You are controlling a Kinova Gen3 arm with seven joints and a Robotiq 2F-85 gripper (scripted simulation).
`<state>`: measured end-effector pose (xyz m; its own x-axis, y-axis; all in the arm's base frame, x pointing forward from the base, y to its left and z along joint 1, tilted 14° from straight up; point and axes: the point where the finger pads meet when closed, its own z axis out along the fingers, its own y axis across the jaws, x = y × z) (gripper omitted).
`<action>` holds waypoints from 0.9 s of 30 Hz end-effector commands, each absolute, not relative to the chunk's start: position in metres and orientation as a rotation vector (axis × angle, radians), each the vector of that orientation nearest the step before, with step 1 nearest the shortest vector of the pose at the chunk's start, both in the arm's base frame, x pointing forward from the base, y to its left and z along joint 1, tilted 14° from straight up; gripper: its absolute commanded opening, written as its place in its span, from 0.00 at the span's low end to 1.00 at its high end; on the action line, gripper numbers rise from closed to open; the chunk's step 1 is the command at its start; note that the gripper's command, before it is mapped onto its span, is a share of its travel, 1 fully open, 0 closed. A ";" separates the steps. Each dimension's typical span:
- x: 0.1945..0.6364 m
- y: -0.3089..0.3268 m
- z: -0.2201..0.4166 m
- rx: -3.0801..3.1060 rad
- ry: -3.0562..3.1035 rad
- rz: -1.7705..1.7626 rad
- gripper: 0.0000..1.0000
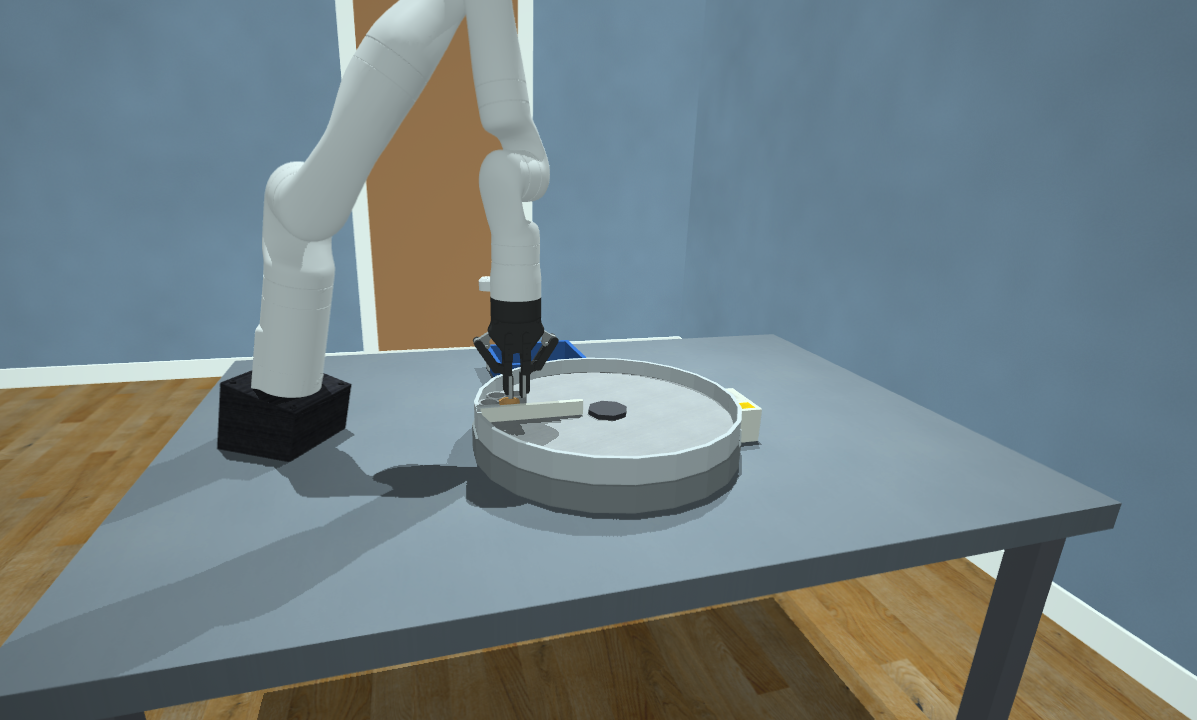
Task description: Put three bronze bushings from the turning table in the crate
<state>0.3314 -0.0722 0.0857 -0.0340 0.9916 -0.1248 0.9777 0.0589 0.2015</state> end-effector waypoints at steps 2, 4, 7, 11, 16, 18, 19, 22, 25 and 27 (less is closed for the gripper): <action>0.332 -0.073 0.083 2.008 2.104 0.089 0.14; 0.332 -0.073 0.082 2.008 2.104 0.089 0.14; 0.332 -0.073 0.082 2.008 2.104 0.089 0.14; 0.332 -0.073 0.082 2.008 2.104 0.089 0.14; 0.332 -0.073 0.082 2.008 2.104 0.089 0.14; 0.333 -0.073 0.080 2.008 2.105 0.089 0.14; 0.333 -0.073 0.079 2.008 2.105 0.089 0.14; 0.333 -0.073 0.077 2.008 2.105 0.089 0.14; 0.333 -0.073 0.077 2.008 2.105 0.089 0.14; 0.333 -0.073 0.077 2.008 2.105 0.089 0.14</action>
<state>0.3335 -0.0721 0.0774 -0.0369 0.9915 -0.1244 0.9774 0.0617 0.2019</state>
